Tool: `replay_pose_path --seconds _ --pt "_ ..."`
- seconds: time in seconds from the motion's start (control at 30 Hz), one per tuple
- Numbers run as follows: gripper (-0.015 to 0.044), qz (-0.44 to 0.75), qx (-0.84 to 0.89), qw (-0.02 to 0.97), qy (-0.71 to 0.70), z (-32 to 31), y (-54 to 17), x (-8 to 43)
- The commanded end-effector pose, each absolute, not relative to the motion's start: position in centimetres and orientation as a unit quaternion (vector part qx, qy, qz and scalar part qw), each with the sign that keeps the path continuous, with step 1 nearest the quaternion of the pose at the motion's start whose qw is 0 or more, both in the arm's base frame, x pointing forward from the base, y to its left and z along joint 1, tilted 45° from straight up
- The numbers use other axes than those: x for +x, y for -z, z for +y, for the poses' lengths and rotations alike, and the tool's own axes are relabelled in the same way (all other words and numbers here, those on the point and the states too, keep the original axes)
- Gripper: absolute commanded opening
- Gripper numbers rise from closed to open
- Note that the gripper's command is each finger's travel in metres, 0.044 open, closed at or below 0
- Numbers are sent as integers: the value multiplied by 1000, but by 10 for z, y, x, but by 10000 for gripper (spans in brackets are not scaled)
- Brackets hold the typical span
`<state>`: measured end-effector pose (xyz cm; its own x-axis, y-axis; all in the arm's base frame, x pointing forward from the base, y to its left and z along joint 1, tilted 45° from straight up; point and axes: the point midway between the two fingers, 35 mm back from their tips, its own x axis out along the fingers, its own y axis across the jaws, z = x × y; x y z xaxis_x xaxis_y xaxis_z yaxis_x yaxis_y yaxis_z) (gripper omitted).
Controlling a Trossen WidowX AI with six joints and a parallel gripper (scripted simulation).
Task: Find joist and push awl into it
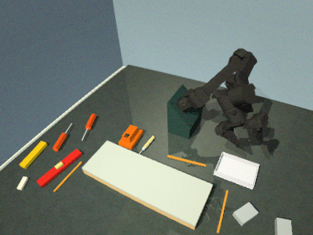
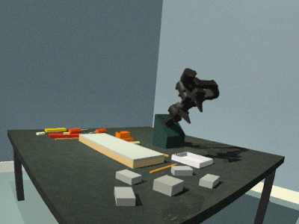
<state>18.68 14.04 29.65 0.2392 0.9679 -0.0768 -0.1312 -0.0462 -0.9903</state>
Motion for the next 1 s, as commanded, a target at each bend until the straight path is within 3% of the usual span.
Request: replay_pose_path --seconds 0.0,0.47,0.7,0.97 --pt "440 -270 -516 652 -486 115 -270 239" --pt "440 119 -291 841 -440 -12 -127 330" --pt "440 284 -148 872 -370 -88 -34 316" --pt "440 437 75 847 -294 -133 71 259"
